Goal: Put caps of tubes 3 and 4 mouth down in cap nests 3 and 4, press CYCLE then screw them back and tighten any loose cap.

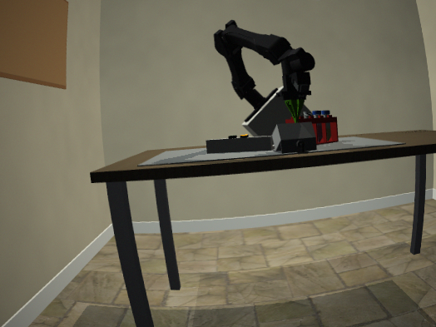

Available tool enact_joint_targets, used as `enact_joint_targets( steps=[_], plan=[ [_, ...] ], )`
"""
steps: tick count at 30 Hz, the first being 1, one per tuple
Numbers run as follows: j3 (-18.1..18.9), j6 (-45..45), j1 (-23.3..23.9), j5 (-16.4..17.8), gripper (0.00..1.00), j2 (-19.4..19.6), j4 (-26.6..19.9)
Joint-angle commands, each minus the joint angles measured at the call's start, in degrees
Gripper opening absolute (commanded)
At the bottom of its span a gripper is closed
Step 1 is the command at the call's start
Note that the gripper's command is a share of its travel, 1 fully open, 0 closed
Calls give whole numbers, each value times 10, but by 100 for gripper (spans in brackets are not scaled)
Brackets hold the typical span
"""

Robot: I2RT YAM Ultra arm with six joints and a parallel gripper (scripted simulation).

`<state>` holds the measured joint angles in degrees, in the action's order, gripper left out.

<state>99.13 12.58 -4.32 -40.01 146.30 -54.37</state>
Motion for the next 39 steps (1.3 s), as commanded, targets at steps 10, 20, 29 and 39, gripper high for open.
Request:
enact_joint_targets(
  steps=[10, 20, 29, 39],
  plan=[
    [21, 22, -25, 2, 0, -11, -40],
    [-129, 215, 34, -8, 100, -138, 32],
    [-236, 123, 104, -14, 100, -253, 85],
    [-309, 8, 191, -12, 100, -361, 124]
  ],
)
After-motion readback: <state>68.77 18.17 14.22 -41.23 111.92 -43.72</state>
